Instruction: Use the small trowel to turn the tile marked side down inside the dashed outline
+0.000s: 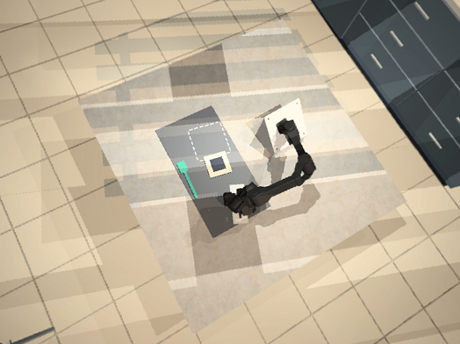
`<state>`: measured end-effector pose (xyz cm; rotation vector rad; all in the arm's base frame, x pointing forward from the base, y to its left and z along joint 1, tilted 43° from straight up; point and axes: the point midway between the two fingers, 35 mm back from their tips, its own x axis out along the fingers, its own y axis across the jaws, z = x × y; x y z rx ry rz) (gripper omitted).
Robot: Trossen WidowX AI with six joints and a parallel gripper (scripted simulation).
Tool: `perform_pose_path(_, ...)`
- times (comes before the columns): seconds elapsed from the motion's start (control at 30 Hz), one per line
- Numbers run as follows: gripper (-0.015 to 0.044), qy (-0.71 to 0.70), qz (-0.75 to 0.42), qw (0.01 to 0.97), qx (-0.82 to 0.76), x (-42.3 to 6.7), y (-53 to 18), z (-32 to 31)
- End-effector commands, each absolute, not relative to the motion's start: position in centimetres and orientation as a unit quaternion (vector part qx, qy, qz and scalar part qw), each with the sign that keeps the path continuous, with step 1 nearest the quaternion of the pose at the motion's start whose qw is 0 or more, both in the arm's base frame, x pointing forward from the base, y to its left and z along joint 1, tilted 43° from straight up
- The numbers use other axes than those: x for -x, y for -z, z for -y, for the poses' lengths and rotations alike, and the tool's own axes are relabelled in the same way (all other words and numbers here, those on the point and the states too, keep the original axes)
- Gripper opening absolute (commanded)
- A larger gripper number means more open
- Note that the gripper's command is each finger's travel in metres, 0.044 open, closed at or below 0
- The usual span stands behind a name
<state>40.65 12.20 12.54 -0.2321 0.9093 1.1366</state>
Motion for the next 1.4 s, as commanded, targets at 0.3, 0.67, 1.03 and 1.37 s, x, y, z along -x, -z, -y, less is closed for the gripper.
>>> perform_pose_path(0.3,0.0270,-0.519,-0.413,0.741,0.108,-40.7,-12.5,-12.2)
perform_pose_path(0.67,0.0270,-0.519,-0.413,0.741,0.107,-39.9,-15.8,-9.2)
perform_pose_path(1.03,0.0300,-0.493,-0.428,0.746,0.134,-39.5,-15.7,-8.9)
perform_pose_path(1.37,0.0300,-0.384,-0.447,0.777,0.221,-38.4,-13.5,-10.6)
